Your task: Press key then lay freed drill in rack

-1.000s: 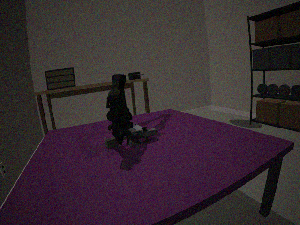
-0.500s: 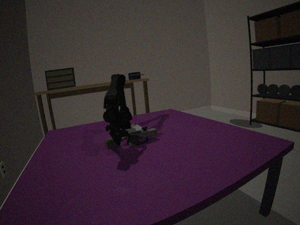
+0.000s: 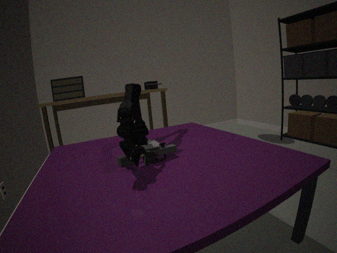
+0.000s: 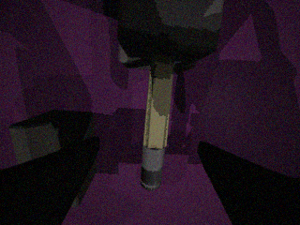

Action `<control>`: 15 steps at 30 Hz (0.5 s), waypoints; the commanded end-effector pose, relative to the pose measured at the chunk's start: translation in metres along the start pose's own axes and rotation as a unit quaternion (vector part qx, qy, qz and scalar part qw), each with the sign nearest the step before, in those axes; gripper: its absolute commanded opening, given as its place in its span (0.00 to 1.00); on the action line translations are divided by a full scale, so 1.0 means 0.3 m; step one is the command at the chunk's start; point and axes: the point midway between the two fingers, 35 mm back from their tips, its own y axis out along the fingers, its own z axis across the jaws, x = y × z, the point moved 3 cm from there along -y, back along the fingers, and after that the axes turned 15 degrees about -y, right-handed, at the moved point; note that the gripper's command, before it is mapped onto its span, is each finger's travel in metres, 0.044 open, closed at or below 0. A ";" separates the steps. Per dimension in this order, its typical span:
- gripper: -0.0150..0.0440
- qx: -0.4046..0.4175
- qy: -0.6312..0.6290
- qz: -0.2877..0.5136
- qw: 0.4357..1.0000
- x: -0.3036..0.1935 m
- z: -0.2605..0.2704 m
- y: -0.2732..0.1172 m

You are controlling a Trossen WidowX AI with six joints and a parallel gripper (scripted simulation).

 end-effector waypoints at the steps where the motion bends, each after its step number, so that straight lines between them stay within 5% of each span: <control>1: 1.00 0.000 0.001 -0.001 1.000 0.008 -0.002 0.004; 15: 1.00 0.000 0.001 -0.002 1.000 0.028 -0.008 0.014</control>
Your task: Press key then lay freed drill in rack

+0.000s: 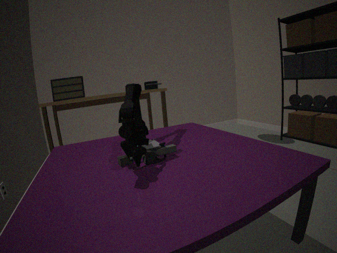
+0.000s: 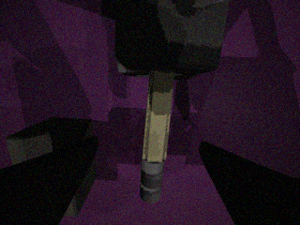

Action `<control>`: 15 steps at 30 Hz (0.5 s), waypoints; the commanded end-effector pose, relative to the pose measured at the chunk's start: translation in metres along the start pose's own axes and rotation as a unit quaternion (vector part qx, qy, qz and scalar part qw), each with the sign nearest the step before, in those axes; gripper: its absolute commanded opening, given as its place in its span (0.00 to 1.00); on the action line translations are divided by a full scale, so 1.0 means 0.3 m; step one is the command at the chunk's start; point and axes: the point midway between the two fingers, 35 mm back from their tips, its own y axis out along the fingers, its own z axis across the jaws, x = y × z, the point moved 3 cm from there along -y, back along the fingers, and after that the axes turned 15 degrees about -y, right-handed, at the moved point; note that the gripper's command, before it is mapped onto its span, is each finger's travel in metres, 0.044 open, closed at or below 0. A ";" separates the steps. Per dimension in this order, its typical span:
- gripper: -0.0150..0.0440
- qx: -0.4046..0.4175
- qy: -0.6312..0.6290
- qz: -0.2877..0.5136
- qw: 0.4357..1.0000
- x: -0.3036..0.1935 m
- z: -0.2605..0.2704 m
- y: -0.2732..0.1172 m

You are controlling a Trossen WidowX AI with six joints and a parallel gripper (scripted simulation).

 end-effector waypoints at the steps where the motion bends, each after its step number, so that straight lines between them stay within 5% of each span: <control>1: 1.00 -0.001 0.001 -0.001 1.000 0.008 -0.002 0.003; 12: 1.00 -0.001 0.001 -0.001 1.000 0.023 -0.007 0.009; 15: 0.87 0.000 0.000 0.000 1.000 0.015 -0.005 0.007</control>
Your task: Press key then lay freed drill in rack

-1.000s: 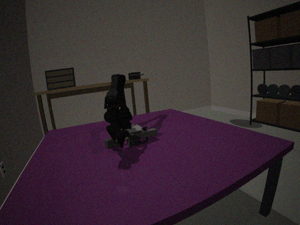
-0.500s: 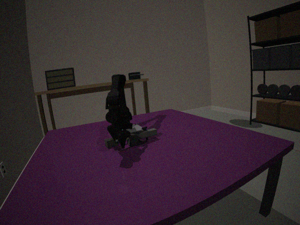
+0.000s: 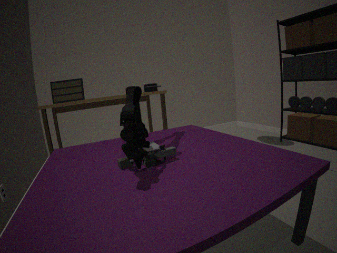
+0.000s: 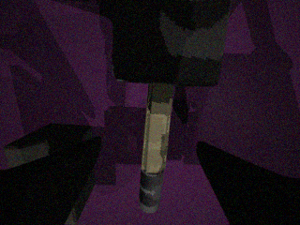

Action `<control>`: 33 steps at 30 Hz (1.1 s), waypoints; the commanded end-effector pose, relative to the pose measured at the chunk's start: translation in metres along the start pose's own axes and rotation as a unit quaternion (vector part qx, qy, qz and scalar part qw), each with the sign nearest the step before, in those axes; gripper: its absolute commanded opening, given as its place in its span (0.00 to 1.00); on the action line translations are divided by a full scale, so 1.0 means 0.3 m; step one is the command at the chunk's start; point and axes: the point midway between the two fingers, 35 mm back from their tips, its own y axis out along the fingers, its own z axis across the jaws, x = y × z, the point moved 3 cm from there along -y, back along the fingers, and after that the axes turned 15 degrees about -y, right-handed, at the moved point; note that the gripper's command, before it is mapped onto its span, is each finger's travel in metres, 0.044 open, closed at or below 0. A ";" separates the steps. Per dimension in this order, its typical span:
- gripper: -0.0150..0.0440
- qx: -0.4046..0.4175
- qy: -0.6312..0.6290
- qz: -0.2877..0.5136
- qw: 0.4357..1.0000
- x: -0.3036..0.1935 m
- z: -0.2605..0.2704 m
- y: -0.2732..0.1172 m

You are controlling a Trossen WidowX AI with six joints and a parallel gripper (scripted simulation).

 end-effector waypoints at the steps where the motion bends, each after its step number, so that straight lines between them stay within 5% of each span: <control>1: 0.82 0.000 0.000 0.000 1.000 -0.002 0.000 -0.001; 13: 0.29 0.000 0.000 0.000 1.000 -0.002 0.000 -0.001; 33: 0.25 -0.001 0.001 -0.001 1.000 -0.001 0.002 -0.011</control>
